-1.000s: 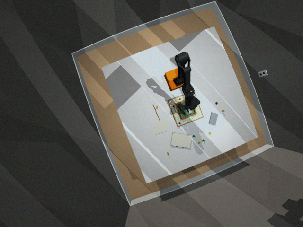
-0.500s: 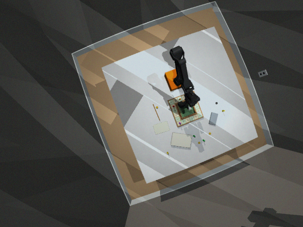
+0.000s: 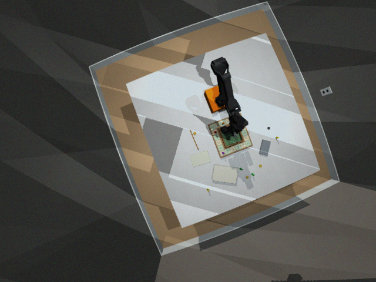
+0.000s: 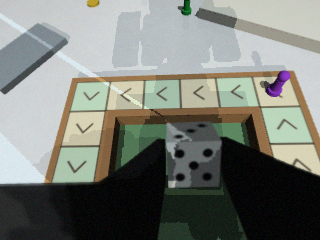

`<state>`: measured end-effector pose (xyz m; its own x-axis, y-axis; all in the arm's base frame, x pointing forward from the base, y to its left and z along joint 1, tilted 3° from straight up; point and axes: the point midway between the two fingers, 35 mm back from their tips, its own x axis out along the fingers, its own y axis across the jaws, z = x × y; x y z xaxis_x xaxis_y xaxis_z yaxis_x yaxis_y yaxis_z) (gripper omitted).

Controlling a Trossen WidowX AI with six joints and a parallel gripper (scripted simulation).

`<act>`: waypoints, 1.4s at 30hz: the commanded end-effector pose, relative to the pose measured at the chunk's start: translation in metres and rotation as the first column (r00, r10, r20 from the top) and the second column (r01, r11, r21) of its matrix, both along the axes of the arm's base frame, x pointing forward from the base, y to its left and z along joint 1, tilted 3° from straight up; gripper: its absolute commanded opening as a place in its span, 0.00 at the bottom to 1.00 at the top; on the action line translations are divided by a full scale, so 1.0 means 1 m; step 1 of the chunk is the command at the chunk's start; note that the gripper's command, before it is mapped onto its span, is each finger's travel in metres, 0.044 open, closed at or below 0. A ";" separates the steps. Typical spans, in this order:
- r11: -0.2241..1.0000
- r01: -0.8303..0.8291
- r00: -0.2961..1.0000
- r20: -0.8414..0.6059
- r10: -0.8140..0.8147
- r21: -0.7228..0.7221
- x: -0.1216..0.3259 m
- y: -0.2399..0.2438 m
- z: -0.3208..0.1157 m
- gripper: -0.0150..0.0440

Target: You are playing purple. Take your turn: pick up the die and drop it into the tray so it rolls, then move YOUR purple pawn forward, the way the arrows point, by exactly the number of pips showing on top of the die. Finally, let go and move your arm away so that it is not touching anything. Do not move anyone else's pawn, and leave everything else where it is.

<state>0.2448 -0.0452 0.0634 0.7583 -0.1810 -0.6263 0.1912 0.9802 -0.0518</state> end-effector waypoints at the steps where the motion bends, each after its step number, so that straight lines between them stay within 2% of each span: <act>1: 1.000 0.000 1.000 0.001 0.000 0.000 0.000 0.000 0.002 0.65; 5: 1.000 0.004 1.000 0.004 -0.004 0.001 -0.001 0.002 0.038 0.83; 9: 1.000 0.005 1.000 0.004 -0.005 0.001 -0.002 0.002 0.040 1.00; 11: 1.000 0.006 1.000 -0.029 -0.006 0.007 -0.001 0.002 0.039 1.00; 17: 0.998 0.027 0.949 -0.316 -0.008 0.057 0.008 0.000 0.028 1.00; 26: 0.989 0.091 0.742 -0.670 0.012 0.118 0.019 -0.004 0.007 1.00; 31: 0.987 0.103 0.700 -0.714 0.018 0.125 0.021 -0.004 0.003 1.00; 33: 0.990 0.086 0.745 -0.667 0.013 0.114 0.020 -0.004 0.007 1.00; 37: 0.991 0.073 0.738 -0.674 0.022 0.111 0.031 -0.014 0.008 0.82; 42: 0.994 0.025 0.715 -0.697 0.056 0.105 0.069 -0.056 0.008 0.60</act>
